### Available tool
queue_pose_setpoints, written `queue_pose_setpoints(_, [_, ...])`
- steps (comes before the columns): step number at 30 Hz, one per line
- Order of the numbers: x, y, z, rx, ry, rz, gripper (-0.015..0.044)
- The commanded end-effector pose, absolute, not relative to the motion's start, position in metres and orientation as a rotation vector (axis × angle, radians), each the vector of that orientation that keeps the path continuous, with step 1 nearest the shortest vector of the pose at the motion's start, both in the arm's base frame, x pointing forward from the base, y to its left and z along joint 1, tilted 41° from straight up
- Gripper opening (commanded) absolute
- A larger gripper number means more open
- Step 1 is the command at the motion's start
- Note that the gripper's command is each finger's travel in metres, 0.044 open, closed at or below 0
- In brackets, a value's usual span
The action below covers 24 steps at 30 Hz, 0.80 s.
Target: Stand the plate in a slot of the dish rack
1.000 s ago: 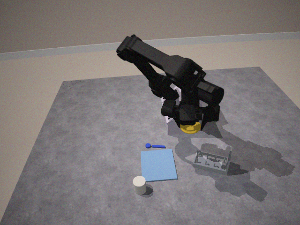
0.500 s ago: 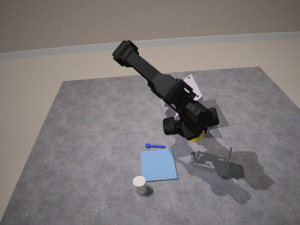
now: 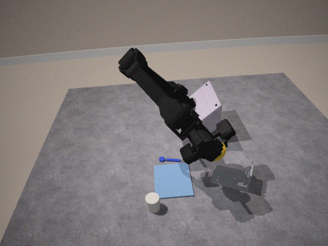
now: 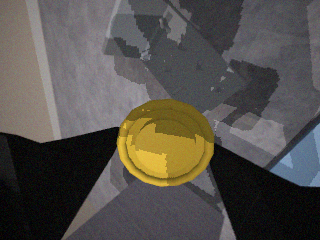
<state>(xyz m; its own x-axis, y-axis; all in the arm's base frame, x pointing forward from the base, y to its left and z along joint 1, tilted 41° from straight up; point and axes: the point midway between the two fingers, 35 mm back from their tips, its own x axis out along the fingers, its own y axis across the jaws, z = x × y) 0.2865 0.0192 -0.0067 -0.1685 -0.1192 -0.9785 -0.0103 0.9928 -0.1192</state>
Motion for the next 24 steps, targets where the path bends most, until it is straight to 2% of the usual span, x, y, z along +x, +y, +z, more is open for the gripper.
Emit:
queue_pose_setpoints(1, [0.286, 0.017, -0.011, -0.092, 1.720, 0.013, 0.0000])
queue_pose_setpoints(24, [0.285, 0.000, -0.037, -0.154, 1.420, 0.612, 0.0000])
